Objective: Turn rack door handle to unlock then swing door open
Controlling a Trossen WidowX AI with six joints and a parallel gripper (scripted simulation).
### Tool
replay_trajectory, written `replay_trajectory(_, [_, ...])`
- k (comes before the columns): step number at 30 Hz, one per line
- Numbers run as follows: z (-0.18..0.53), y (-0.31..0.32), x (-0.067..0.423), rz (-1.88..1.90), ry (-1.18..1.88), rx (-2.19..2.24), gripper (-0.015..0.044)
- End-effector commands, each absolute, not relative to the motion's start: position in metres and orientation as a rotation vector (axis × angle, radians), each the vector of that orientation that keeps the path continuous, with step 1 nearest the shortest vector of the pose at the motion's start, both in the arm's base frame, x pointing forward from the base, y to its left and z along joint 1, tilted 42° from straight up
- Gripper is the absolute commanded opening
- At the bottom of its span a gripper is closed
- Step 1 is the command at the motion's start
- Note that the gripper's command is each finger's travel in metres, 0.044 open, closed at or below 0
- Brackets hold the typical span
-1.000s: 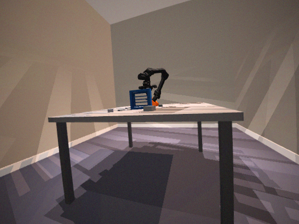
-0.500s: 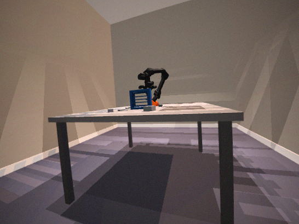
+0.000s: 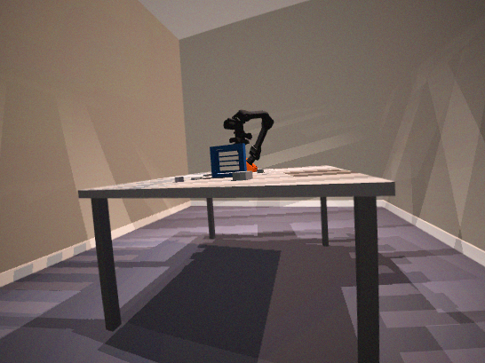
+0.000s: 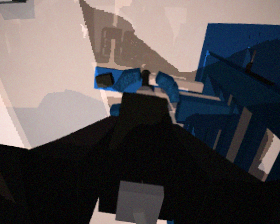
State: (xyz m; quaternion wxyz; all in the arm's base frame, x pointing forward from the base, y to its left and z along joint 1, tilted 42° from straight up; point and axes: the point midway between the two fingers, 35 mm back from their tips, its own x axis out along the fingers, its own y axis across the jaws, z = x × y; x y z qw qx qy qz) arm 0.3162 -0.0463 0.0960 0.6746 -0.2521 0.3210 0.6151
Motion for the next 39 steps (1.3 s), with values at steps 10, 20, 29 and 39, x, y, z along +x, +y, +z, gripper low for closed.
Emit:
replay_trajectory(10, [0.0951, -0.0463, 0.3163, 1.516, 0.492, -0.831, 0.002])
replay_trajectory(20, [0.0951, -0.0463, 0.3163, 1.516, 0.492, -0.831, 0.023])
replay_trajectory(29, [0.0951, -0.0463, 0.3163, 1.431, 0.648, -0.658, 0.0292])
replay_trajectory(39, [0.0952, -0.0463, 0.3163, 1.204, 0.96, -0.266, 0.0292])
